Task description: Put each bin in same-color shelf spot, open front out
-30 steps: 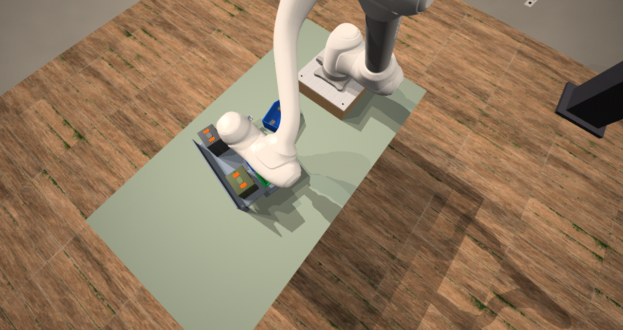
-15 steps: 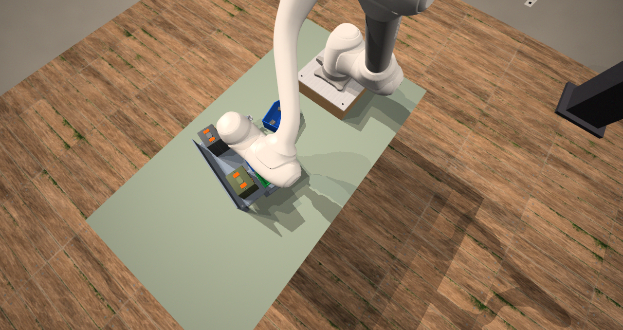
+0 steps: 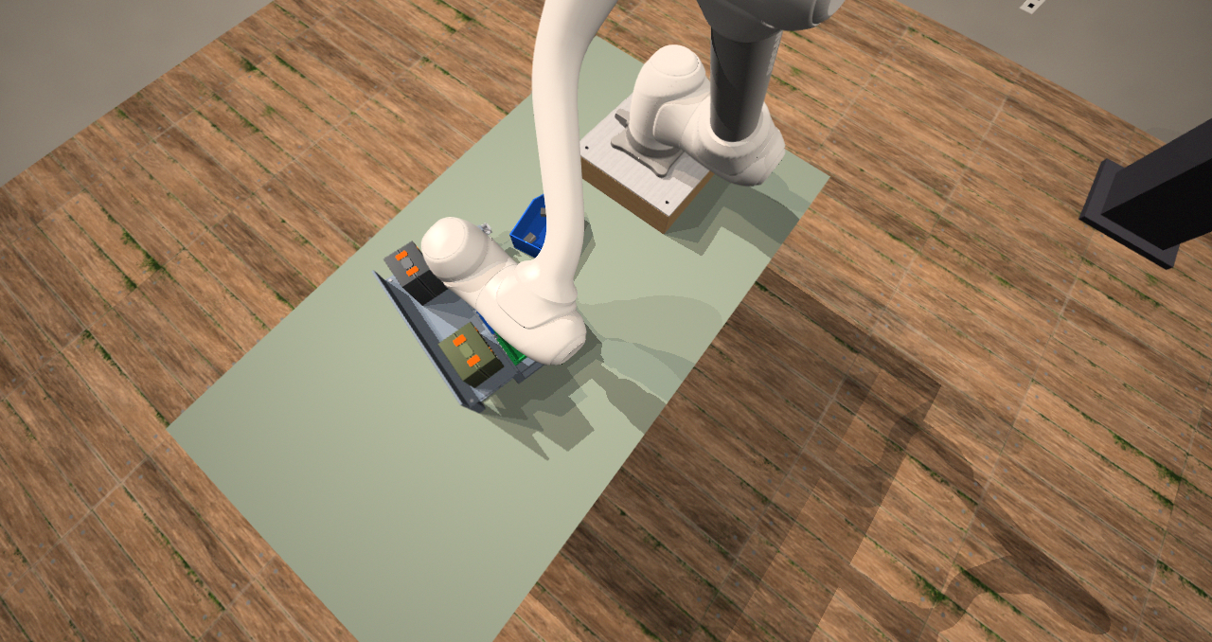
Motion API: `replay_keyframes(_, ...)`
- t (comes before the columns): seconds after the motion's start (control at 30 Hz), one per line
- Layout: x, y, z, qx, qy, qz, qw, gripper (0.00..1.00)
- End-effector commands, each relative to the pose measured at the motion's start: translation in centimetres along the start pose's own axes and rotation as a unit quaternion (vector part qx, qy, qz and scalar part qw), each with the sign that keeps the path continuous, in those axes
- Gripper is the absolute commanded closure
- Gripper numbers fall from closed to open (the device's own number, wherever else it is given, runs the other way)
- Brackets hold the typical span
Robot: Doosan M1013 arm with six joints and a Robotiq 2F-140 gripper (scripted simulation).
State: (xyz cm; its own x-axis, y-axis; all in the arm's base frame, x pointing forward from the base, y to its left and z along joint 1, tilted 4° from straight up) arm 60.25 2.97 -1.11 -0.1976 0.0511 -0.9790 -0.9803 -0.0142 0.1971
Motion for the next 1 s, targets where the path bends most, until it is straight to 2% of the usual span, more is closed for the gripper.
replay_keyframes(0.0, -0.19, -0.55, -0.19, -0.004, 0.001, -0.004, 1.0, 0.9)
replay_keyframes(0.97, -0.02, -0.43, -0.17, -0.004, 0.004, -0.015, 1.0, 0.9)
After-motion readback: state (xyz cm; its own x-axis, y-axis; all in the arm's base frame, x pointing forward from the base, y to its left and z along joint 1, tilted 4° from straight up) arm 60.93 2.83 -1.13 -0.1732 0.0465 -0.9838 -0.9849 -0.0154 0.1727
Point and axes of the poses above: the point where the finger pads meet when closed, its own x axis out along the fingers, its own z axis across the jaws, y = z × x, the point moved 3 cm from there along -x, back along the fingers, and after that the axes turned 15 degrees about -x, right-handed, at the moved point
